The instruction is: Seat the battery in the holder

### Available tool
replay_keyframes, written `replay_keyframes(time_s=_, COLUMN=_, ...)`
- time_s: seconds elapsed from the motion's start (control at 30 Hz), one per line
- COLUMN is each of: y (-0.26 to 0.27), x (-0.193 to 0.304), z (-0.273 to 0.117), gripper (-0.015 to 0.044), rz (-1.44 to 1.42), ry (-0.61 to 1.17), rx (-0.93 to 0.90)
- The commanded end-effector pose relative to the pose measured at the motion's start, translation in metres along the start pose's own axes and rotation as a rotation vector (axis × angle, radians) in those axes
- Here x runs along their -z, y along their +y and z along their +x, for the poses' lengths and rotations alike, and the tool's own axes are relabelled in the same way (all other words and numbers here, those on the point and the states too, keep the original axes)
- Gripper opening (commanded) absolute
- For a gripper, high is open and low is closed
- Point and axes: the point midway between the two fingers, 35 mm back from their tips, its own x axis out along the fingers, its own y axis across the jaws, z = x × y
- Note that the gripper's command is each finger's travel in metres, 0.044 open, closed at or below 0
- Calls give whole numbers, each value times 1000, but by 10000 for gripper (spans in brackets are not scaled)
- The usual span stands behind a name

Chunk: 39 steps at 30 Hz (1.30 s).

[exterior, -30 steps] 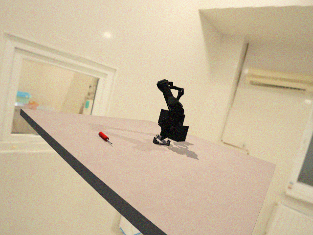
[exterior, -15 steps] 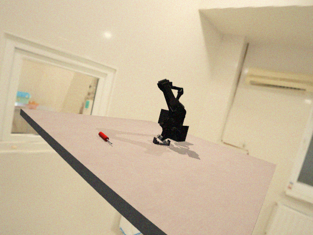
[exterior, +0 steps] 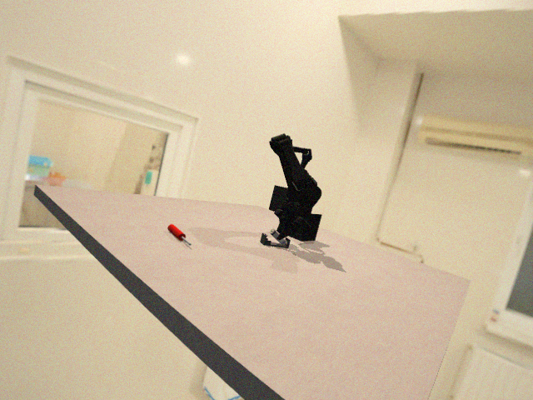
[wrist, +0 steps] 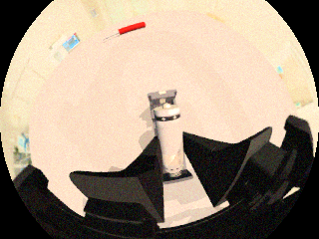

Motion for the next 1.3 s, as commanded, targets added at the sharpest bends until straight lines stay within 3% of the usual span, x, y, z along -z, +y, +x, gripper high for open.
replay_keyframes(time_s=0.0, y=-1, x=5, z=-1, gripper=76, rz=-8, ry=16, rx=-3)
replay_keyframes(time_s=1.27, y=1, x=-3, z=16, gripper=76, rz=3, ry=381, rx=14)
